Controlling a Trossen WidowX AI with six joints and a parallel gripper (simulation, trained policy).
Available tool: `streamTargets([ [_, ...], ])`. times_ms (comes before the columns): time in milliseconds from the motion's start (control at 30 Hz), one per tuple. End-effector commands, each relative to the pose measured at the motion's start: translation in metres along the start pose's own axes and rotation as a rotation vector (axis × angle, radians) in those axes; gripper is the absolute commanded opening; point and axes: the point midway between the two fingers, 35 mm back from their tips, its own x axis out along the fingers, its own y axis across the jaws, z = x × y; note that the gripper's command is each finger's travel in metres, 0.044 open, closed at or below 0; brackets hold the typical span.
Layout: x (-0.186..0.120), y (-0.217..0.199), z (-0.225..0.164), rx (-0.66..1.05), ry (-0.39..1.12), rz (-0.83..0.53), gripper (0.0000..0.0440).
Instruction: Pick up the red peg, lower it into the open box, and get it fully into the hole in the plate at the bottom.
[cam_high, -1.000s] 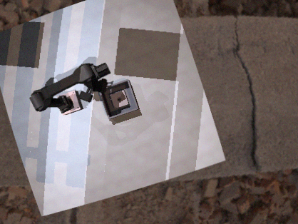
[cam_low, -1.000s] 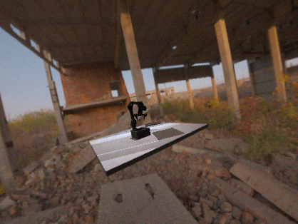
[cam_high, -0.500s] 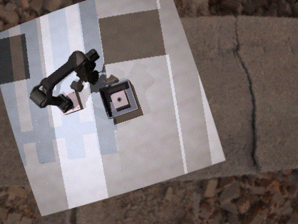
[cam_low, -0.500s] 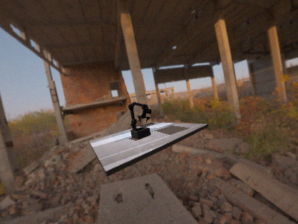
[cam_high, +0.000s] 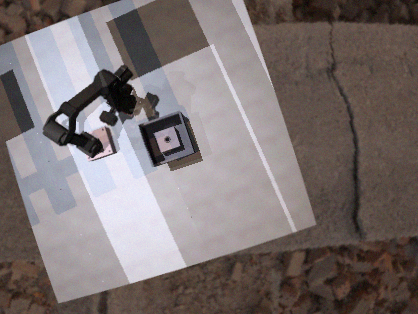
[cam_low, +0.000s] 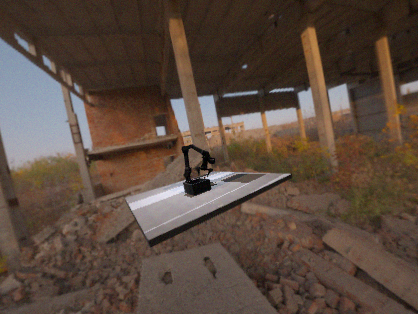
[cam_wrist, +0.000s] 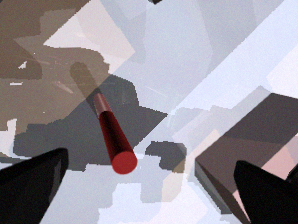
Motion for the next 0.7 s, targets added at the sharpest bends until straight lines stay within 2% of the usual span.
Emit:
streamTargets([
  [0,0.021,0.005,-0.002,-0.011,-0.03,-0.002,0.044],
  [333,0.059,0.018,0.0,-0.035,-0.078,0.042,0.043],
  [433,0.069,0.018,-0.001,-0.042,-0.076,0.04,0.0372],
  [667,0.083,0.015,-0.004,-0.045,-0.058,0.013,0.0188],
])
